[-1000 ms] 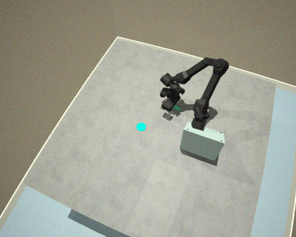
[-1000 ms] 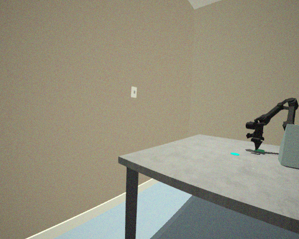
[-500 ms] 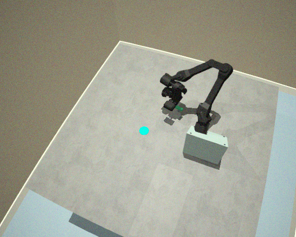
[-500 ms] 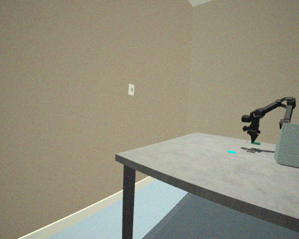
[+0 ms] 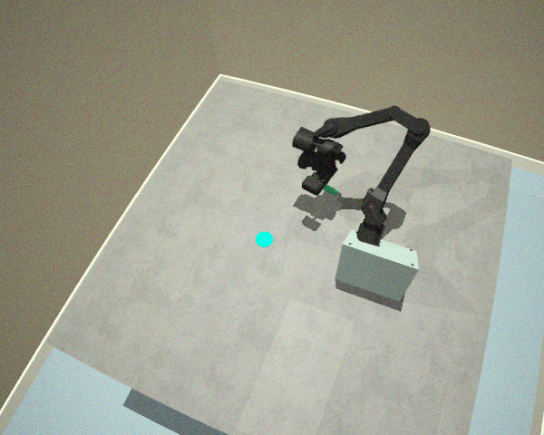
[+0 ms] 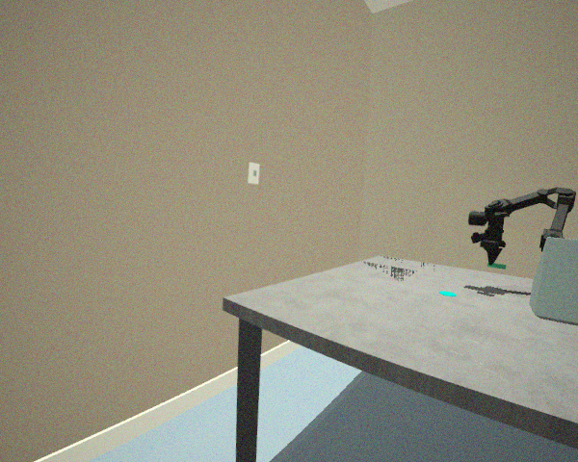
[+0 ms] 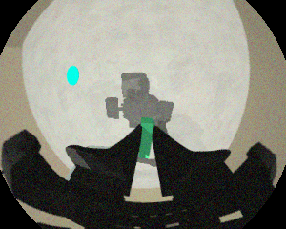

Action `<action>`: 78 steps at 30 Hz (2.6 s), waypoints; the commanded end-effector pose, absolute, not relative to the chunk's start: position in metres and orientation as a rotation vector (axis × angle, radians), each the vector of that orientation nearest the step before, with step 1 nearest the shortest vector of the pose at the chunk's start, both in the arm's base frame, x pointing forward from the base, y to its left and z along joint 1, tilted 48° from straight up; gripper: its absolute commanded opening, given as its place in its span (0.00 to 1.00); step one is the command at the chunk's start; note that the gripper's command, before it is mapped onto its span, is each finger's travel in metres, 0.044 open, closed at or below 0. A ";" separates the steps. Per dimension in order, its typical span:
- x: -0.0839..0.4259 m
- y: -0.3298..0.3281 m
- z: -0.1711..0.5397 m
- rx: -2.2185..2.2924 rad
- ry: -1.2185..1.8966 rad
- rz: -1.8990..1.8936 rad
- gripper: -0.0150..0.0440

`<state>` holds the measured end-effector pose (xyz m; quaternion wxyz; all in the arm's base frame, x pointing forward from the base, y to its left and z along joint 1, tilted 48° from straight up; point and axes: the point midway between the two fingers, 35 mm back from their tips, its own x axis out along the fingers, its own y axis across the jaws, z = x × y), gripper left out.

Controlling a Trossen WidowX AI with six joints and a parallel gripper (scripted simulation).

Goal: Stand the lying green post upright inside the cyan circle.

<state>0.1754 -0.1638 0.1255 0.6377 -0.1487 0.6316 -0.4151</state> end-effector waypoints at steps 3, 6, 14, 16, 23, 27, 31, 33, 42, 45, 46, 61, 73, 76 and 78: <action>0.173 -0.152 0.142 -0.348 1.430 -0.961 0.29; 0.173 -0.151 0.143 -0.350 1.430 -0.961 0.29; 0.189 -0.145 0.138 -0.406 1.468 -0.895 0.29; 0.194 -0.143 0.136 -0.425 1.481 -0.873 0.29; 0.212 -0.134 0.128 -0.492 1.522 -0.795 0.29; 0.220 -0.130 0.124 -0.521 1.540 -0.761 0.29; 0.227 -0.127 0.121 -0.555 1.562 -0.724 0.29; 0.231 -0.125 0.119 -0.576 1.575 -0.700 0.29; 0.250 -0.116 0.110 -0.671 1.631 -0.594 0.29; 0.256 -0.112 0.106 -0.703 1.649 -0.559 0.29; 0.258 -0.111 0.105 -0.714 1.655 -0.547 0.29; 0.286 -0.091 0.084 -0.873 1.735 -0.363 0.29; 0.305 -0.073 0.064 -1.000 1.790 -0.213 0.29; 0.309 -0.068 0.058 -1.031 1.802 -0.175 0.29; 0.312 -0.065 0.055 -1.053 1.810 -0.149 0.29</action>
